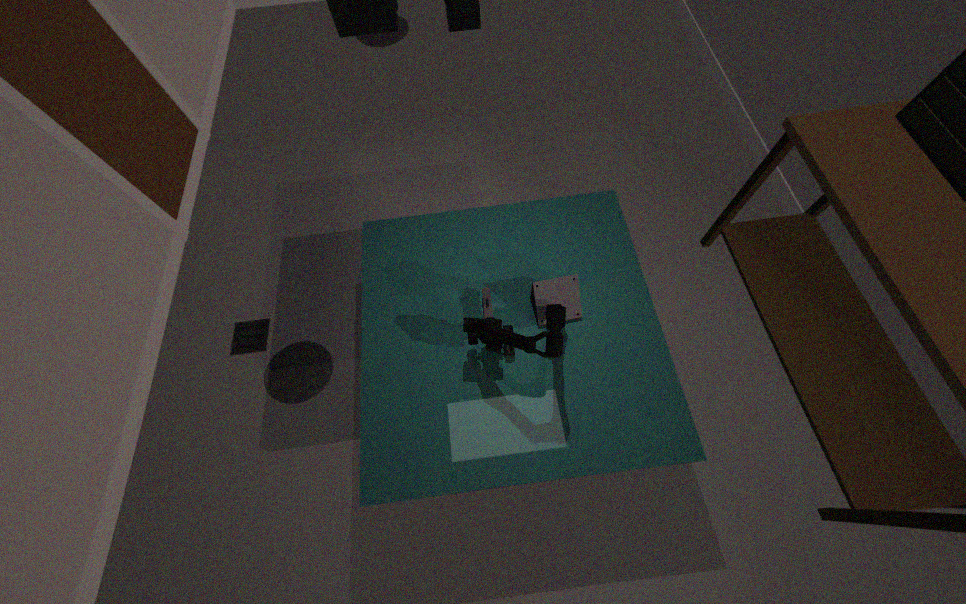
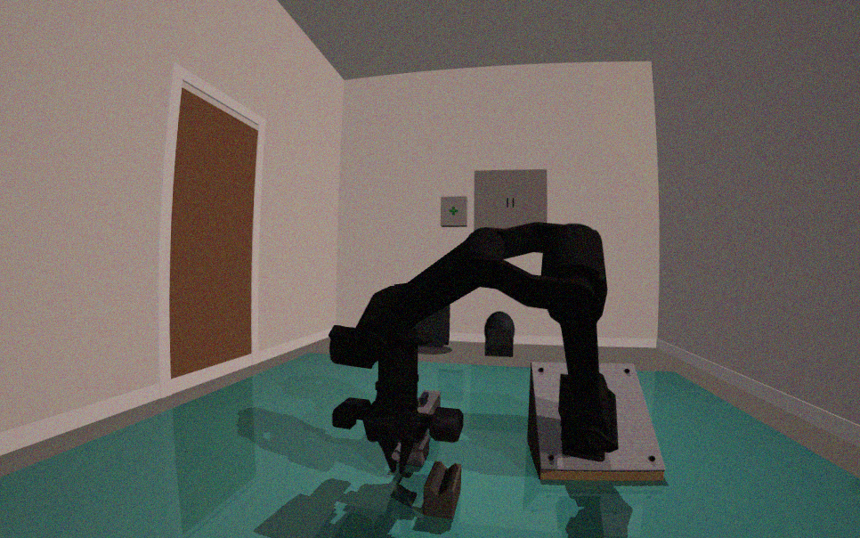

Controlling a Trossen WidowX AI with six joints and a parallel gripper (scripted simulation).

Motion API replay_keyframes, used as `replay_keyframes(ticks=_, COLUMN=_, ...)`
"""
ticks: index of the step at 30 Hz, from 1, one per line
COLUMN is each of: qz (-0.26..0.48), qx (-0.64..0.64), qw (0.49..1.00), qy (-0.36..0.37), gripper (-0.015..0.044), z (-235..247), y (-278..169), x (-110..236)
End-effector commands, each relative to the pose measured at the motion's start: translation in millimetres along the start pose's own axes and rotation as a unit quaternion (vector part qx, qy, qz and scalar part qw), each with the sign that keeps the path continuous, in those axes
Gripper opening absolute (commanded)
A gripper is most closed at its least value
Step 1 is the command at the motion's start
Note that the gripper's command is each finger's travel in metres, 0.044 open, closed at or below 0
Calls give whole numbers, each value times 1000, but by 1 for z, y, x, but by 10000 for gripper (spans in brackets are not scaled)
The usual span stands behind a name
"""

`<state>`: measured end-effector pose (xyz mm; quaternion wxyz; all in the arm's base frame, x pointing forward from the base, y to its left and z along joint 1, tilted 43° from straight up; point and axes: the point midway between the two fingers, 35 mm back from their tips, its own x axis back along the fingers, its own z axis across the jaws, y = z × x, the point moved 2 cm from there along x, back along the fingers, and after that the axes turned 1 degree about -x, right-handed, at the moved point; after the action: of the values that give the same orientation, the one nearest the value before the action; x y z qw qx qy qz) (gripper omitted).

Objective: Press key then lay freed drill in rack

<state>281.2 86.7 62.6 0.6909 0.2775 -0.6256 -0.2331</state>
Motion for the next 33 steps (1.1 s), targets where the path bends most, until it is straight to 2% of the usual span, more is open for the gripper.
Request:
replay_keyframes(ticks=1, qz=-2, qx=-2, qw=1000, qy=-1, gripper=0, z=0, y=6, x=1)
replay_keyframes(ticks=9, qz=-2, qx=-2, qw=1000, qy=-1, gripper=0, z=0, y=19, x=1)
replay_keyframes(ticks=26, qz=-2, qx=-2, qw=1000, qy=-1, gripper=440, z=0, y=9, x=-1)
replay_keyframes(ticks=33, qz=-2, qx=-2, qw=1000, qy=-1, gripper=440, z=0, y=5, x=-3)
